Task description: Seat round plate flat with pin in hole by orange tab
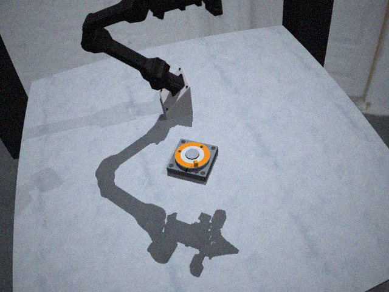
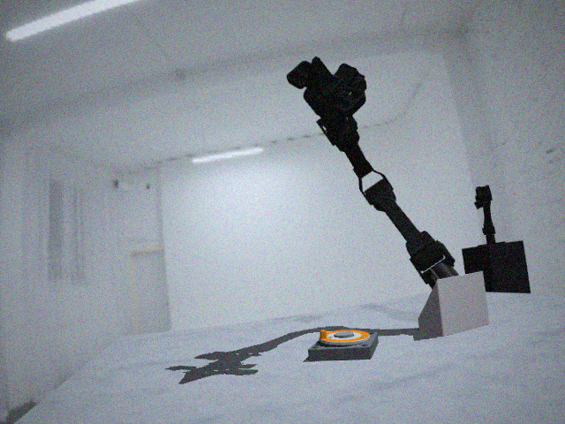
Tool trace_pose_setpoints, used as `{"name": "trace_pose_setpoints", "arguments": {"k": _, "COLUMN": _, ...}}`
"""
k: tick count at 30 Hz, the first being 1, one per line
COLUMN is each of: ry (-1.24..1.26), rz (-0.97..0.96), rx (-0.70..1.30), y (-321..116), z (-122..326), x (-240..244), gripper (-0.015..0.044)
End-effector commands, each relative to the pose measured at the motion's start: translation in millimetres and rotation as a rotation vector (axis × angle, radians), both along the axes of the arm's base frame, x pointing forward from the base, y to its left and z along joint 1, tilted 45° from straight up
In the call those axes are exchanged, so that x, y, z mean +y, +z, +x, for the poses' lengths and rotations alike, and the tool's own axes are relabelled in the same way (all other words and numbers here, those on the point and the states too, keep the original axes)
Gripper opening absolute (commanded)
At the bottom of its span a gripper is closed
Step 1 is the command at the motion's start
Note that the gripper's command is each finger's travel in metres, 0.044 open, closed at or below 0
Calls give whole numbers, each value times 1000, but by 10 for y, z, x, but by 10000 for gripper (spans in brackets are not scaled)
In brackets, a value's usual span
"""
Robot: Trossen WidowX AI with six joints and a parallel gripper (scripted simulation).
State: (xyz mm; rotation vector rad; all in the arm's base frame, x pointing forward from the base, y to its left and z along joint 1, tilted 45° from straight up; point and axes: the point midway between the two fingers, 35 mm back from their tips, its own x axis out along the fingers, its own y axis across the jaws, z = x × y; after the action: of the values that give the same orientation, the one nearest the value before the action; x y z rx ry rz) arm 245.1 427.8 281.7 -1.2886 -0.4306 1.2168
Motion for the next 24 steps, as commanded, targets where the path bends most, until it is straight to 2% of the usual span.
{"name": "trace_pose_setpoints", "arguments": {"k": 1, "ry": -203, "rz": -81, "rx": 201, "y": -495, "z": 302, "x": -225, "gripper": 0}}
{"name": "trace_pose_setpoints", "arguments": {"k": 6, "ry": -655, "rz": -174, "rx": 525, "y": -1285, "z": 726, "x": -833, "gripper": 0}}
{"name": "trace_pose_setpoints", "arguments": {"k": 10, "ry": -918, "rz": -215, "rx": 652, "y": -1654, "z": 859, "x": -1233, "gripper": 0}}
{"name": "trace_pose_setpoints", "arguments": {"k": 13, "ry": -1296, "rz": -255, "rx": 766, "y": -2071, "z": 940, "x": -1837, "gripper": 0}}
{"name": "trace_pose_setpoints", "arguments": {"k": 16, "ry": -1595, "rz": -272, "rx": 797, "y": -2312, "z": 929, "x": -2326, "gripper": 0}}
{"name": "trace_pose_setpoints", "arguments": {"k": 19, "ry": -1767, "rz": -278, "rx": 790, "y": -2416, "z": 898, "x": -2610, "gripper": 0}}
{"name": "trace_pose_setpoints", "arguments": {"k": 24, "ry": -2303, "rz": -271, "rx": 617, "y": -2581, "z": 706, "x": -3510, "gripper": 0}}
